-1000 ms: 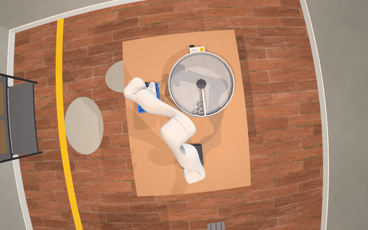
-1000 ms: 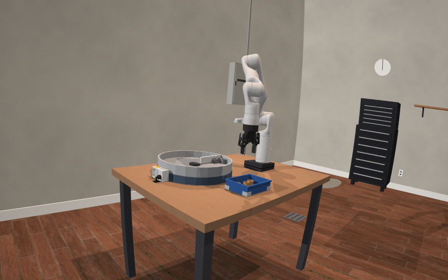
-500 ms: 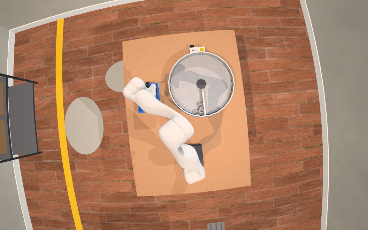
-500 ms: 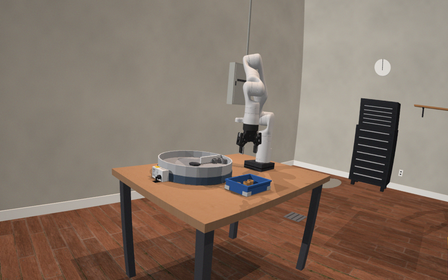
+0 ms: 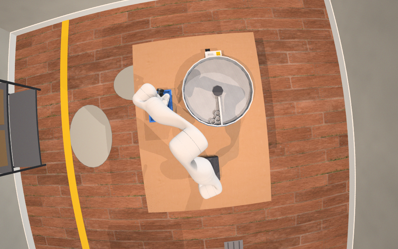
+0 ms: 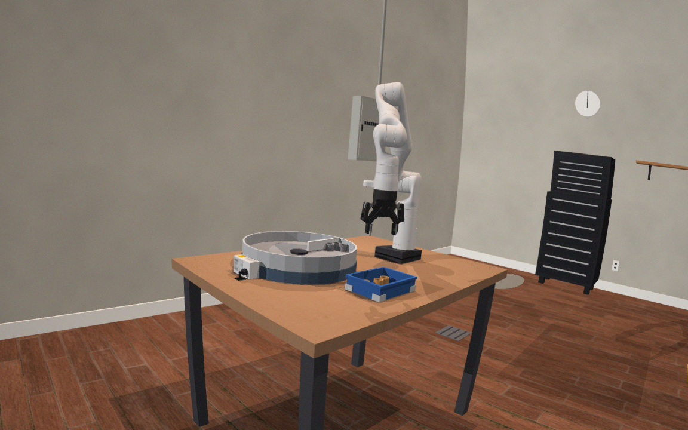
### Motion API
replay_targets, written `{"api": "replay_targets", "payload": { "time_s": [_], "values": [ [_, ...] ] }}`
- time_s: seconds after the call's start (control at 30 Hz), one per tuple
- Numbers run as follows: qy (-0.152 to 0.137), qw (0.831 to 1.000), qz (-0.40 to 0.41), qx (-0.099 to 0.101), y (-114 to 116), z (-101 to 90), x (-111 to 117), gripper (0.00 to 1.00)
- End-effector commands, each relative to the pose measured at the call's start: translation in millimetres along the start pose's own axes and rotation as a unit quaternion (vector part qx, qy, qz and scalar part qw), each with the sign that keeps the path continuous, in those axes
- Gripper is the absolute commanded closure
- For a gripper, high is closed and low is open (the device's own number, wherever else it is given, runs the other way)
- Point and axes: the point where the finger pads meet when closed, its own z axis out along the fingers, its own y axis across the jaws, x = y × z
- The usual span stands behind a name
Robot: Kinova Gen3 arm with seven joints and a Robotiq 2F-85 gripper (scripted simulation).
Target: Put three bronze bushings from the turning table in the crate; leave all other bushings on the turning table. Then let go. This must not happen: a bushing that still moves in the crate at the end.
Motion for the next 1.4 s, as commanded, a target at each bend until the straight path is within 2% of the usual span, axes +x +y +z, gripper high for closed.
{"api": "replay_targets", "payload": {
  "time_s": [0.0,0.03,0.2,0.6,0.77,1.17,1.33,1.37],
  "values": [
    [-0.001,1.0,0.0,0.001,-0.1,-0.9,-0.5,0.0],
    [-0.001,1.0,0.0,0.001,-0.1,-0.9,-0.5,0.0],
    [-0.001,0.993,0.12,0.001,-0.9,-3.5,-1.8,0.0],
    [-0.001,0.993,0.12,0.001,-0.9,-3.5,-1.8,0.0],
    [-0.001,0.971,0.238,0.001,-1.6,-6.1,-3.0,0.0],
    [-0.001,0.971,0.238,0.001,-1.6,-6.1,-3.0,0.0],
    [-0.001,0.936,0.352,0.001,-2.3,-8.6,-4.2,0.0],
    [-0.001,0.936,0.352,0.001,-2.3,-8.6,-4.2,0.0]
  ]
}}
